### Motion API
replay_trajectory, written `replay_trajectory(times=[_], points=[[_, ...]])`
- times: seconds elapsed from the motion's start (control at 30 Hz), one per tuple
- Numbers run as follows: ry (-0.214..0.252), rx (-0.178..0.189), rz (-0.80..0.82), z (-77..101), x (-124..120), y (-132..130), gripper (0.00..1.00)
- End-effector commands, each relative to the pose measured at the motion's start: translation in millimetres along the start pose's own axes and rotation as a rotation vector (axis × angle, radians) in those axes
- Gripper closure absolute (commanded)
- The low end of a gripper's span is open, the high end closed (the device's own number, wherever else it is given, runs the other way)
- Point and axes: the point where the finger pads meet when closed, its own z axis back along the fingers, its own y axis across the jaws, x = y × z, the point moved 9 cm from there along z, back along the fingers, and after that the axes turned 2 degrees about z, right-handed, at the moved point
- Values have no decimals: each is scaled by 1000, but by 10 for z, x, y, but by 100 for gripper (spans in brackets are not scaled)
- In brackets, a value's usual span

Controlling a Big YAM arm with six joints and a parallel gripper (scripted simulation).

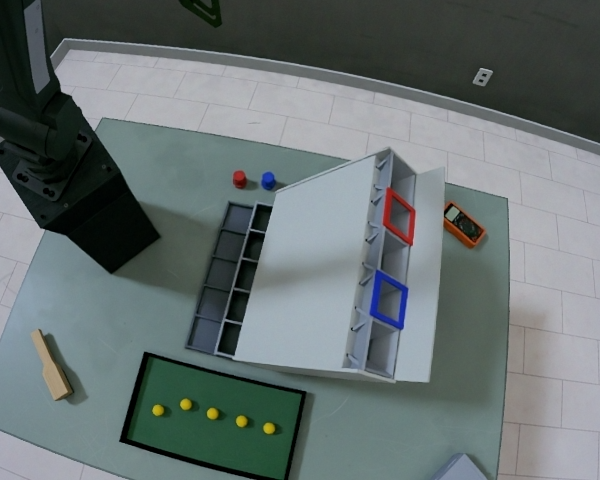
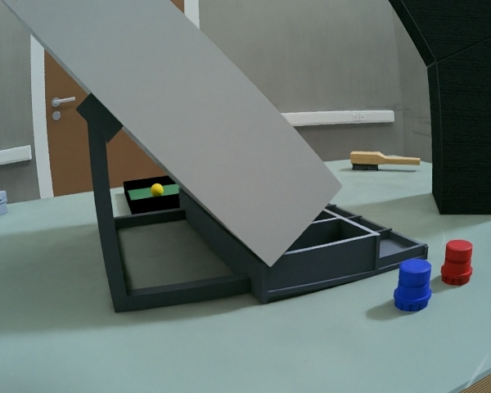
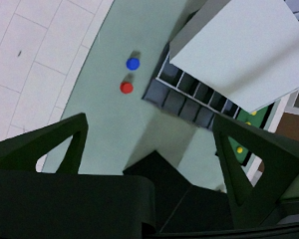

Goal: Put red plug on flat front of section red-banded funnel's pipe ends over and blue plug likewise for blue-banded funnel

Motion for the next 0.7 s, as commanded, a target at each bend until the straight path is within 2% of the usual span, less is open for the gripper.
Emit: replay_trajectory(times=[0.0, 0.5, 0.57, 0.67], points=[[-17, 21, -20, 144, 129, 69, 0], [164, -141, -398, -781, 586, -1348, 0], [164, -141, -398, -781, 586, -1348, 0], [190, -165, -465, -879, 576, -1602, 0]])
